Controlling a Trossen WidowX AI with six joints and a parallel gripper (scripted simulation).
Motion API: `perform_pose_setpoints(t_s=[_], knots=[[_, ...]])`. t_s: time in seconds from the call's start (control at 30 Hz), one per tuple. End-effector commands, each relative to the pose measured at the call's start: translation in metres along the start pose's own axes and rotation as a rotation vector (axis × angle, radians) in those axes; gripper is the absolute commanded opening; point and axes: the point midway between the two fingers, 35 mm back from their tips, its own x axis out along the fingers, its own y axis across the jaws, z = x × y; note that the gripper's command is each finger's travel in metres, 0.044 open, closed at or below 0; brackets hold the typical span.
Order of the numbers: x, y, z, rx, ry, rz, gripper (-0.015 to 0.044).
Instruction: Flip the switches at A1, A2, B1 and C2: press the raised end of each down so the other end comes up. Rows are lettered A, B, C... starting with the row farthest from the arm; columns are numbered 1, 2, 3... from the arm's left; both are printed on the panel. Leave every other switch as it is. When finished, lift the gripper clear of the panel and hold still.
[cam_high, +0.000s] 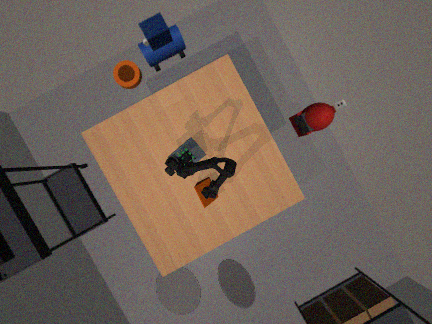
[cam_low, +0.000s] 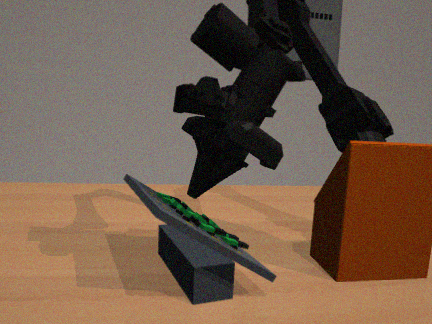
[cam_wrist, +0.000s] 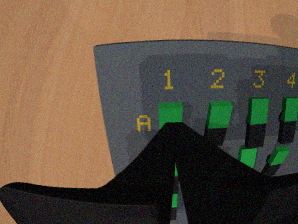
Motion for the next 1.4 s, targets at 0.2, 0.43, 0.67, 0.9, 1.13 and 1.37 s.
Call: perform_pose_setpoints(t_s=[0.2, 0.43, 0.67, 0.9, 1.13, 1.37], knots=[[0.0141, 0.0001, -0.001, -0.005, 0.005, 0.002, 0.0], [0.0141, 0.0001, -0.001, -0.005, 0.005, 0.002, 0.0], [0.0141, 0.0001, -0.001, -0.005, 0.005, 0.002, 0.0], [0.0141, 0.0001, -0.001, -0.005, 0.005, 0.002, 0.0], [0.0147, 0.0001, -0.001, -0.005, 0.005, 0.002, 0.0], [0.0157, 0.0001, -0.001, -0.005, 0.005, 0.002, 0.0]])
